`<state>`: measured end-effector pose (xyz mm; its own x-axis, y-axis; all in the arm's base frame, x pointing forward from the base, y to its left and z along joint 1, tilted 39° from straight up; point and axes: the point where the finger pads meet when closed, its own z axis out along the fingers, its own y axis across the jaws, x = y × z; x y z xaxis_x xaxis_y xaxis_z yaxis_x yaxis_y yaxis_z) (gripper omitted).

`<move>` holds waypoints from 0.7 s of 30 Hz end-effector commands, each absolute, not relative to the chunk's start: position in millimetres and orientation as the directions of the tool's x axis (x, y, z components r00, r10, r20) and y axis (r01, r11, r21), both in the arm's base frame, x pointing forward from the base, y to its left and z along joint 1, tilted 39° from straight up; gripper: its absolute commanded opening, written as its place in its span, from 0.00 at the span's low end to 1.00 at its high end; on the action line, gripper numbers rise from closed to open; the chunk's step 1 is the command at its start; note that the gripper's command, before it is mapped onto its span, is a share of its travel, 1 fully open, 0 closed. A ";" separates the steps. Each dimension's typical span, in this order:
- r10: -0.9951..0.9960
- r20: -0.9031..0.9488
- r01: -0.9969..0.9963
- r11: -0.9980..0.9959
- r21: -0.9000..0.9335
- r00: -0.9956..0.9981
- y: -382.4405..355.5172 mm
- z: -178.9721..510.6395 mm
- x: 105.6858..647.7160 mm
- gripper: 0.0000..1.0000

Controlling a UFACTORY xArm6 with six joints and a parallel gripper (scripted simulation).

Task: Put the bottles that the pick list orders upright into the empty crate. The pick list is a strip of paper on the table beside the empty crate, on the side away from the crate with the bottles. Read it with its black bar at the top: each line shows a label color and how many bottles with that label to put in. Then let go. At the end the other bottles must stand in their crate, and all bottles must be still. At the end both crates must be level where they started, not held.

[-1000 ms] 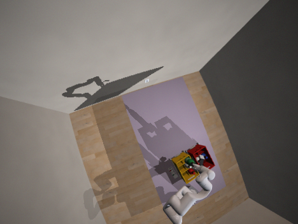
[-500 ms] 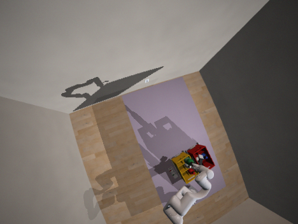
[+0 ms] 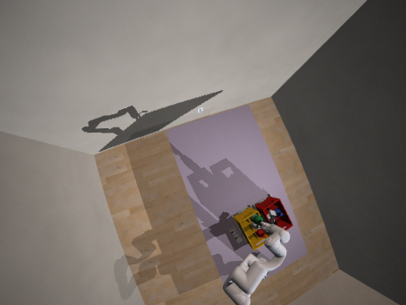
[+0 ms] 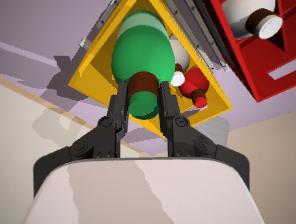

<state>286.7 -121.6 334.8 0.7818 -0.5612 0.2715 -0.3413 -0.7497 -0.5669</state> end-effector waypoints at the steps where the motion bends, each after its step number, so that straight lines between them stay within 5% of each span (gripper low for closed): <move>1: -0.561 0.275 -0.341 -0.751 -0.566 0.781 -120.9 332.9 289.2 0.00; 21: -0.561 0.275 -0.341 -0.751 -0.566 0.781 -114.6 319.0 298.7 0.00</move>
